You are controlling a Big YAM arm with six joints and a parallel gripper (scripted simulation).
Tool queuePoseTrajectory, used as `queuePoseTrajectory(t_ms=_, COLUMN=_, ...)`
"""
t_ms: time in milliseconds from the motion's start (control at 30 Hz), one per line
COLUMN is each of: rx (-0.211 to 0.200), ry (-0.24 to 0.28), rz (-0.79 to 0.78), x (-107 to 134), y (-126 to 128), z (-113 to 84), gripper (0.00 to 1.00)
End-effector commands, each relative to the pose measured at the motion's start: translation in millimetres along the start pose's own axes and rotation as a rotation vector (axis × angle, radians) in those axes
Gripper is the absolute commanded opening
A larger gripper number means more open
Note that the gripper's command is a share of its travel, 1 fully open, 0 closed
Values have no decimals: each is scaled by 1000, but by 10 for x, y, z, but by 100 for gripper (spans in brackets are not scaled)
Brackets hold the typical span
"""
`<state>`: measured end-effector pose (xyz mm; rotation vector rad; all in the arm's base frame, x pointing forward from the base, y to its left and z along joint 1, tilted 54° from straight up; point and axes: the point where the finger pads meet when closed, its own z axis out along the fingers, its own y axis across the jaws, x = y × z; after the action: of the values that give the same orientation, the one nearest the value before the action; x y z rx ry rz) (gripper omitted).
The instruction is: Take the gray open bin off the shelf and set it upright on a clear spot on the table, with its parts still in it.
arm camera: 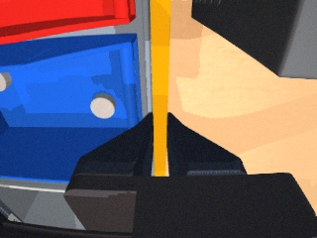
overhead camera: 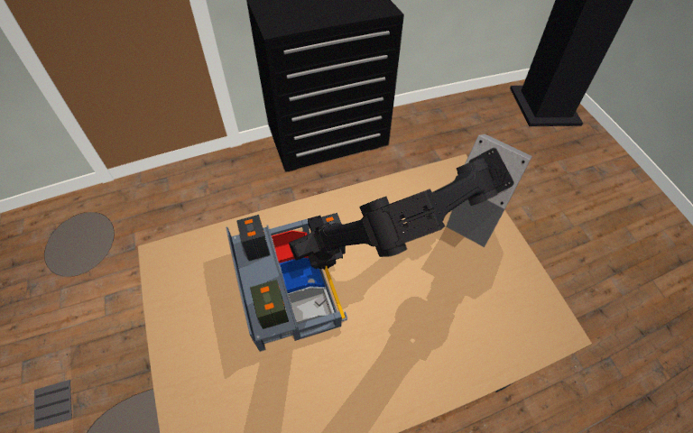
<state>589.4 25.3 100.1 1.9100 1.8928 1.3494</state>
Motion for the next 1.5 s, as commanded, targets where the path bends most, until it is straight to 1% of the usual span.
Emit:
queuePoseTrajectory(t_ms=0, rx=-14, ry=8, rz=-14, x=57, y=64, z=29, gripper=0)
queuePoseTrajectory(t_ms=333, rx=-19, ry=7, rz=-17, x=58, y=81, z=2, gripper=0)
queuePoseTrajectory(t_ms=700, rx=-31, ry=4, rz=-21, x=60, y=128, z=-94, gripper=0)
queuePoseTrajectory(t_ms=1000, rx=-19, ry=-8, rz=-3, x=-36, y=71, z=-165, gripper=0)
queuePoseTrajectory(t_ms=1467, rx=-18, ry=-8, rz=-5, x=-35, y=70, z=-224, gripper=0)
